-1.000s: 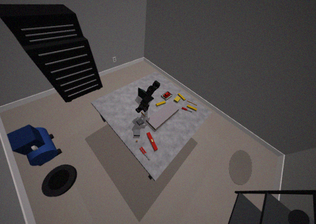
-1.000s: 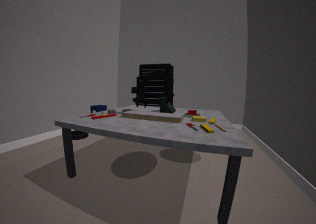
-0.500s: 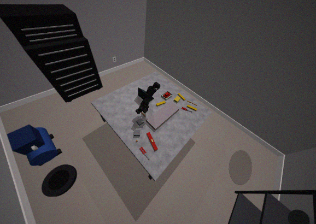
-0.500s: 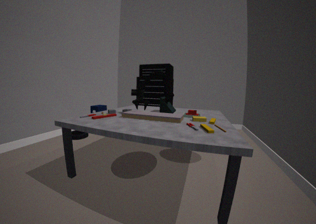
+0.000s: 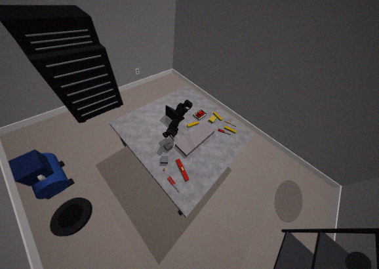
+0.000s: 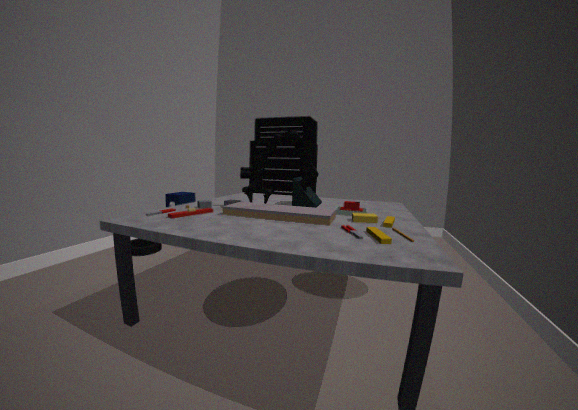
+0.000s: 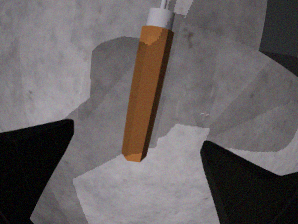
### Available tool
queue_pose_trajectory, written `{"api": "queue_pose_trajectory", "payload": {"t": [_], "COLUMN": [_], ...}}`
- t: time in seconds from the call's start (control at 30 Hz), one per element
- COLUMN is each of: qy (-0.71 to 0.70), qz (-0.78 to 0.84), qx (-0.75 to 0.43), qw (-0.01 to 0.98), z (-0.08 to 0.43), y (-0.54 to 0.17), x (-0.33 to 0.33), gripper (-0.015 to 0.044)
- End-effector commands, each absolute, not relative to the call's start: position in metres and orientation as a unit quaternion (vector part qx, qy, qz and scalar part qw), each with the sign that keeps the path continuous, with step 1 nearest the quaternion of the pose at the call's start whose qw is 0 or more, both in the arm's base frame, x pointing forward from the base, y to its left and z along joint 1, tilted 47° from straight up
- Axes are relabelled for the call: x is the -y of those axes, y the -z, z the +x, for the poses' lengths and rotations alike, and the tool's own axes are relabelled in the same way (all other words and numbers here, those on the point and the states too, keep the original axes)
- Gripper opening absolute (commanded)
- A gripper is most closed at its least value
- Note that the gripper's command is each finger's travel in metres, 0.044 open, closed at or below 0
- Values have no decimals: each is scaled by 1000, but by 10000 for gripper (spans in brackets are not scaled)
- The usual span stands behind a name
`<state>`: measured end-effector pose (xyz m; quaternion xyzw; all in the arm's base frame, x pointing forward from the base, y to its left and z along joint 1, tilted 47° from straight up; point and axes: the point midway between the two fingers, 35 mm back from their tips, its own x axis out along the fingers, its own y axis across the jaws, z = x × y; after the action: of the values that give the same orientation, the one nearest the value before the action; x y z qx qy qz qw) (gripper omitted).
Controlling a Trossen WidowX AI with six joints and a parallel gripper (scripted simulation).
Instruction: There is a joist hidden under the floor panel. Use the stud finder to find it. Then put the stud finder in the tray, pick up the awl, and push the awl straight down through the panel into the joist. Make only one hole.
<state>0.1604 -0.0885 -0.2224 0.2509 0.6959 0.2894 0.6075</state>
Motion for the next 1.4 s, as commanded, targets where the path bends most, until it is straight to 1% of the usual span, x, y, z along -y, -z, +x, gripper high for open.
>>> {"api": "queue_pose_trajectory", "payload": {"t": [0.0, 0.1, 0.57, 0.77, 0.8, 0.83, 1.0, 1.27, 1.37], "qy": [-291, -291, -291, -291, -291, -291, -290, -289, -289], "qz": [256, 256, 256, 256, 256, 256, 256, 255, 256], "qx": [-696, -696, -696, -696, -696, -696, -697, -698, -698], "qw": [604, 604, 604, 604, 604, 604, 604, 604, 603], "z": [158, 158, 158, 158, 158, 159, 165, 167, 166], "y": [224, 224, 224, 224, 224, 222, 202, 150, 139], "x": [83, 83, 83, 83, 85, 87, 113, 165, 173], "gripper": [440, 440, 72, 32, 6, 0, 0, 0, 0]}}
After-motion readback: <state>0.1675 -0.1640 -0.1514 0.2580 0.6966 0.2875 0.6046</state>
